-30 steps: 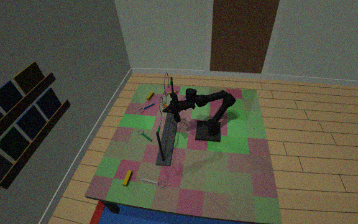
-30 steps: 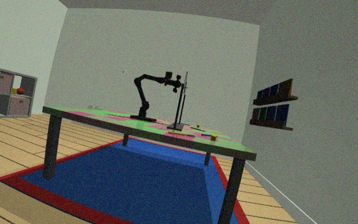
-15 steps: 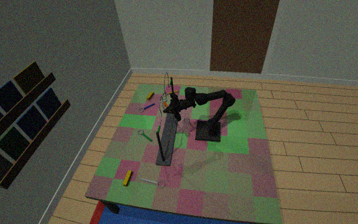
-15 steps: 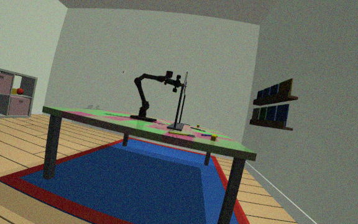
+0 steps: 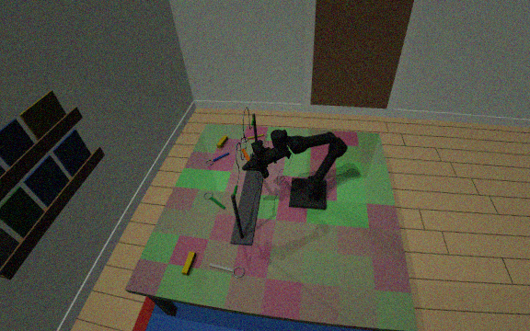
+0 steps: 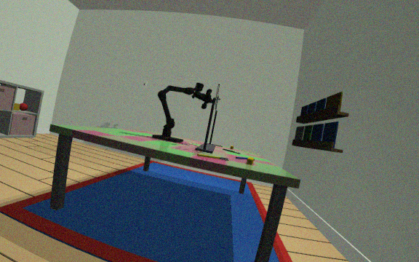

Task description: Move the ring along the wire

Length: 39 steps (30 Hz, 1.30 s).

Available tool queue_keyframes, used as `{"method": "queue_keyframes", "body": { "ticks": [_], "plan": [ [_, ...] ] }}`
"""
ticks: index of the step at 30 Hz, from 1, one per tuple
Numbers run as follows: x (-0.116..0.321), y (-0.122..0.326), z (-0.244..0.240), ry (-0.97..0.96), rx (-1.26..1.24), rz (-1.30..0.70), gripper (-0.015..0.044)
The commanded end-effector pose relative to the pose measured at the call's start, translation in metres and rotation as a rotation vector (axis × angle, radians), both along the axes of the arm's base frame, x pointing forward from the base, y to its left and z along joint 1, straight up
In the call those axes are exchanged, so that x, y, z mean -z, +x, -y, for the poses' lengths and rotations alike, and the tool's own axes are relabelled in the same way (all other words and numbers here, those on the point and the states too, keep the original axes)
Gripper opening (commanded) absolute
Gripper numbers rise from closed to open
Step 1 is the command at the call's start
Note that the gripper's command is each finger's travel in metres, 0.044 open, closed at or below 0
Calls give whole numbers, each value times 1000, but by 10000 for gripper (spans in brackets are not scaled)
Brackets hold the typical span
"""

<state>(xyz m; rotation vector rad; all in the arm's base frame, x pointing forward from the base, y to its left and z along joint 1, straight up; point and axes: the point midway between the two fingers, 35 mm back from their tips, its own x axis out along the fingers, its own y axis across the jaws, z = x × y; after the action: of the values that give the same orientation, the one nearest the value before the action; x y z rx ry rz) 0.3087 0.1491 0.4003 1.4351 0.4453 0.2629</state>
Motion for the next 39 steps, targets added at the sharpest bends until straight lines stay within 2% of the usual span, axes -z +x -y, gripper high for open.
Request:
{"method": "queue_keyframes", "body": {
  "ticks": [1,39],
  "plan": [
    [6,2,0,-96,3,-6,-150],
    [49,1,26,-864,23,-44,-150]
  ]
}}
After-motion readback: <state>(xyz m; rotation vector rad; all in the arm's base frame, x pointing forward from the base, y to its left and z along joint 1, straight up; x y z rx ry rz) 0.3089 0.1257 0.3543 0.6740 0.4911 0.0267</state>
